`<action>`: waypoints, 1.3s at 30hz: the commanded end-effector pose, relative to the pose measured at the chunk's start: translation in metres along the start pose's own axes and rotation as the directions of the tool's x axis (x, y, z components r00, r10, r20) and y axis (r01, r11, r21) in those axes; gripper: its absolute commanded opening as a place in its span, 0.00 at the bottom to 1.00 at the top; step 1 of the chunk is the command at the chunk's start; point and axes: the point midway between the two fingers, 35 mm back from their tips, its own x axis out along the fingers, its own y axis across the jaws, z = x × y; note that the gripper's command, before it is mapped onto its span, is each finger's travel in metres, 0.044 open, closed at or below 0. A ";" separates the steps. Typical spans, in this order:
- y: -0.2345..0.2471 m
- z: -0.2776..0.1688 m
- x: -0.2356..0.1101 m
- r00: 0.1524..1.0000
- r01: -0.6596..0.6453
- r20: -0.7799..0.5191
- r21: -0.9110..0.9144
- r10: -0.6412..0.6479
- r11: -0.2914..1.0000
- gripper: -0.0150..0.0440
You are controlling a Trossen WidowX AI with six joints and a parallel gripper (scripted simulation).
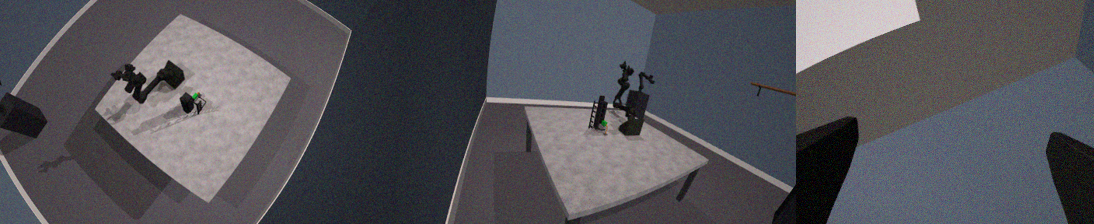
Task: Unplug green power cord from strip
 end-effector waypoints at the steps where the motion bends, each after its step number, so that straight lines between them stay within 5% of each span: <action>1: 0.002 0.002 0.000 1.000 -0.007 0.006 0.004 0.007 1.000 0.89; 9: 0.098 0.084 -0.011 0.908 -0.373 0.247 0.109 0.338 0.922 0.53; 18: 0.195 0.133 -0.060 0.692 -0.701 0.351 0.119 0.631 0.703 0.53; 30: 0.299 0.159 -0.174 0.253 -0.965 0.370 0.028 0.894 0.261 0.53; 39: 0.353 0.160 -0.311 -0.270 -0.959 0.297 -0.001 0.916 -0.283 0.53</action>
